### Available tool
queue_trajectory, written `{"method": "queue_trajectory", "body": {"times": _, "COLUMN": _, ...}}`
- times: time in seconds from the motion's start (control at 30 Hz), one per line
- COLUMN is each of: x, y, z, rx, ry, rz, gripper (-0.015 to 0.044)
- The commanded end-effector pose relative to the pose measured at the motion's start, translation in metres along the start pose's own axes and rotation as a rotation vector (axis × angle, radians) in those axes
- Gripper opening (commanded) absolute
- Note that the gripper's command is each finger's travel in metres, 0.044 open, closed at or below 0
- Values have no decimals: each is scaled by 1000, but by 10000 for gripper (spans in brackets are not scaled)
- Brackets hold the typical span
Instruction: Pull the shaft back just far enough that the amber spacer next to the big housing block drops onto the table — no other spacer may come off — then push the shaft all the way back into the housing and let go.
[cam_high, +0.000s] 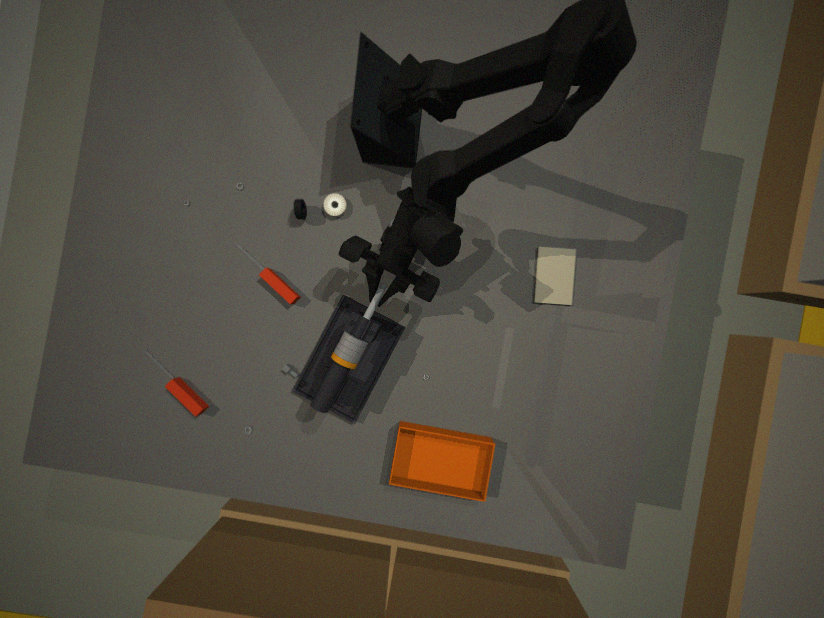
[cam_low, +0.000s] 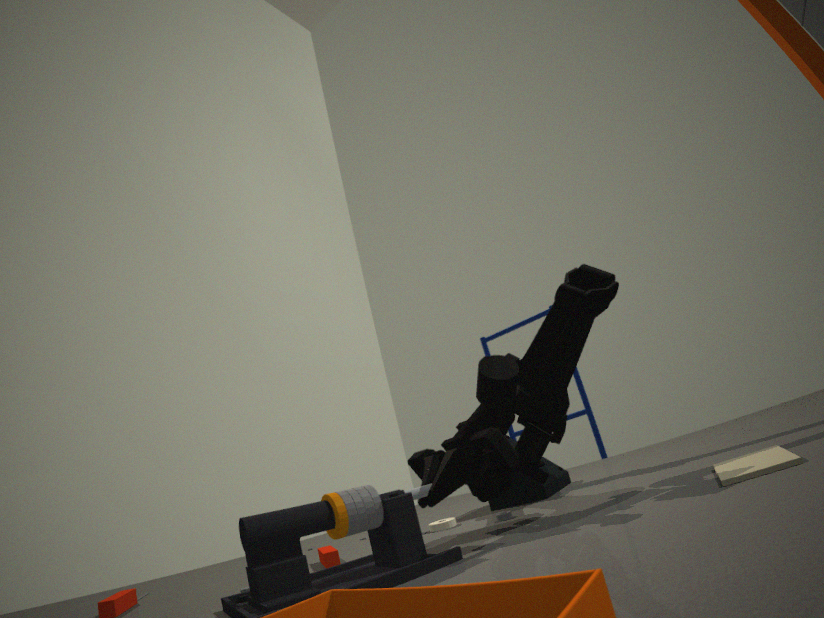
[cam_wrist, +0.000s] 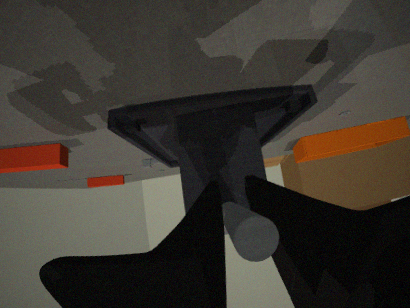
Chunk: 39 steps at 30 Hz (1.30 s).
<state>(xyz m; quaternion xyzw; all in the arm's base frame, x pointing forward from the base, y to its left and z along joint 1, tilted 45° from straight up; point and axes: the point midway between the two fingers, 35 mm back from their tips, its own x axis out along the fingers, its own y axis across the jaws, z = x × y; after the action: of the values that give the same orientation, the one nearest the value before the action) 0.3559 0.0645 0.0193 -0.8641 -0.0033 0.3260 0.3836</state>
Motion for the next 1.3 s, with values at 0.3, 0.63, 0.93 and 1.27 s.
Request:
{"method": "queue_trajectory", "body": {"times": 0.3, "x": -2, "y": 1, "z": 2, "rx": 5, "ry": -1, "rz": 2, "gripper": 0}}
{"method": "queue_trajectory", "body": {"times": 0.63, "x": -3, "y": 1, "z": 2, "rx": 5, "ry": -1, "rz": 2, "gripper": 0}}
{"method": "queue_trajectory", "body": {"times": 0.93, "x": -4, "y": 1, "z": 3, "rx": 5, "ry": -1, "rz": 3, "gripper": 0}}
{"method": "queue_trajectory", "body": {"times": 1.27, "x": -5, "y": 1, "z": 3, "rx": 5, "ry": -1, "rz": 3, "gripper": 0}}
